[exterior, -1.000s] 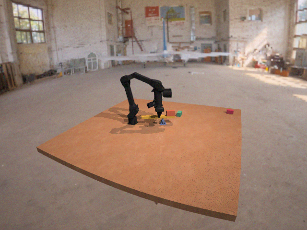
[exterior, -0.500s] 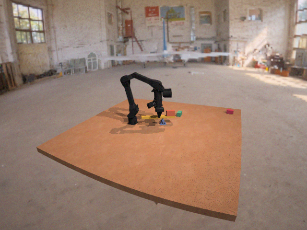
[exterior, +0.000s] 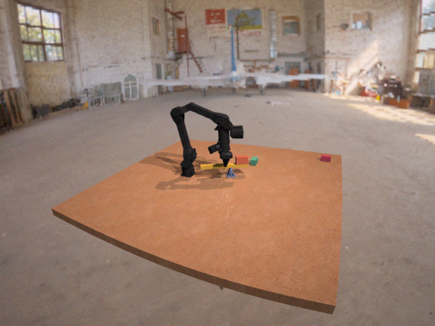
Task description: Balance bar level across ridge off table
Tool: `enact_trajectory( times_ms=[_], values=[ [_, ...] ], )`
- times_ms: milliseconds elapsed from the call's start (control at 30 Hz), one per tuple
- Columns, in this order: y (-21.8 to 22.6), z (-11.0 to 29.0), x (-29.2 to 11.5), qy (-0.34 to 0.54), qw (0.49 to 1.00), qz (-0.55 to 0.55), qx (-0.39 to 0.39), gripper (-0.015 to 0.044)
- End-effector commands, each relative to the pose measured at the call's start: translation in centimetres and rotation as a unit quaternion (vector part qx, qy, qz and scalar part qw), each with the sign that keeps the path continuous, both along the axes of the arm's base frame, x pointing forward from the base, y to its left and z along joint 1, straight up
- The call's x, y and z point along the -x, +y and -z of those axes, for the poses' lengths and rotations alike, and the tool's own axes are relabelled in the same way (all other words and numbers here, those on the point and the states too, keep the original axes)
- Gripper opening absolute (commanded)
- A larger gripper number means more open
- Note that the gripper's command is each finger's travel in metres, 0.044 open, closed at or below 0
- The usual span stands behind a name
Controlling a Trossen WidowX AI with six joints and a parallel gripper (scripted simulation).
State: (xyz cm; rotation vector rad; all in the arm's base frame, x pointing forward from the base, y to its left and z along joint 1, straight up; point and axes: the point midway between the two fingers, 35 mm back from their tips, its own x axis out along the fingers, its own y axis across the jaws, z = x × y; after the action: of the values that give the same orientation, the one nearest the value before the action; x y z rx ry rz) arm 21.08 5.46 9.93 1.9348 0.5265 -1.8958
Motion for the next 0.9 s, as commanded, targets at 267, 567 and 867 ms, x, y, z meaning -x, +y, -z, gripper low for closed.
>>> enact_trajectory(
  times_ms=[267,567,867],
  values=[
    [0.03,0.33,0.06,0.001,1.0,0.002,-0.002,0.0],
    [0.02,0.09,0.08,0.001,1.0,0.002,-0.002,0.0],
    [0.02,0.11,0.08,0.001,1.0,0.002,-0.002,0.0]
  ],
)
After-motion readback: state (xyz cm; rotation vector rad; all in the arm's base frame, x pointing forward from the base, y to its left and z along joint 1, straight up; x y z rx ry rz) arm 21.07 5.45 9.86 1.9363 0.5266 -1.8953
